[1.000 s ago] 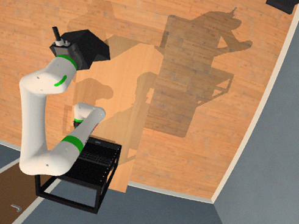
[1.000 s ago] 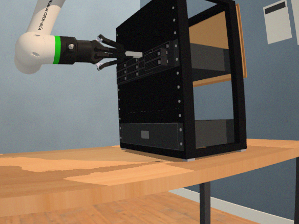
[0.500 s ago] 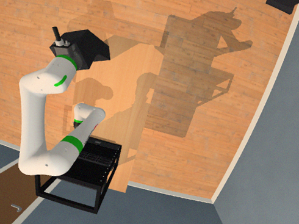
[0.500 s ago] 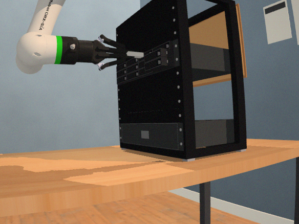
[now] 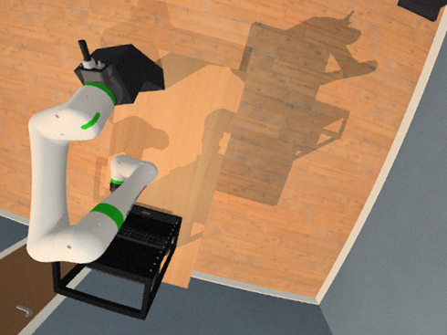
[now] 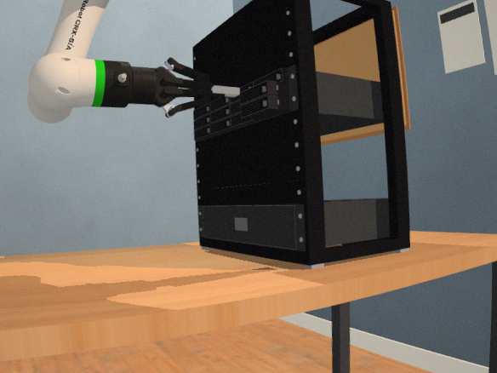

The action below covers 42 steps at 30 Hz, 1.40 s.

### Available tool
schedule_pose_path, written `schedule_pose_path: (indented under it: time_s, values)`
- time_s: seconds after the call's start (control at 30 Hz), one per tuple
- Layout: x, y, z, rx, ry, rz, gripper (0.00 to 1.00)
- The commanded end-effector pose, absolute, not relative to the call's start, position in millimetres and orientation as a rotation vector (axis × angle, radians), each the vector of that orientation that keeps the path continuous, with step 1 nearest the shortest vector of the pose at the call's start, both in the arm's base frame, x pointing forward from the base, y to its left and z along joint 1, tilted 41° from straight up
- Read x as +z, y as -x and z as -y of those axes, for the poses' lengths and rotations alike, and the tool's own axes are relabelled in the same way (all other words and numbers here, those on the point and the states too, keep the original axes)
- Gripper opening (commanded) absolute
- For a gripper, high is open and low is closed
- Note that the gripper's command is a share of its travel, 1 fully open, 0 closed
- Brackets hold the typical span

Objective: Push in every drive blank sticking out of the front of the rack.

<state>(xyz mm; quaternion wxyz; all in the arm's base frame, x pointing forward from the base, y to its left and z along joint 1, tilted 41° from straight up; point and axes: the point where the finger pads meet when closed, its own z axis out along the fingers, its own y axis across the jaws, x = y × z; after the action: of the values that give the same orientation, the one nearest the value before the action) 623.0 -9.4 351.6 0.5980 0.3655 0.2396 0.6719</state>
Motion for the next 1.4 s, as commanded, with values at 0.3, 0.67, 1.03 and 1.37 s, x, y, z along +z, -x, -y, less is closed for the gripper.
schedule_pose_path:
  time_s: [0.3,0.67,1.03,1.37]
  values:
    - [354.0,-625.0,10.0,1.559,-0.847,-0.555,0.1]
    - [355.1,-626.4,10.2,1.559,-0.847,-0.555,0.1]
    - [355.9,-627.3,10.3,1.559,-0.847,-0.555,0.1]
    - [357.6,-629.5,10.6,1.559,-0.847,-0.555,0.1]
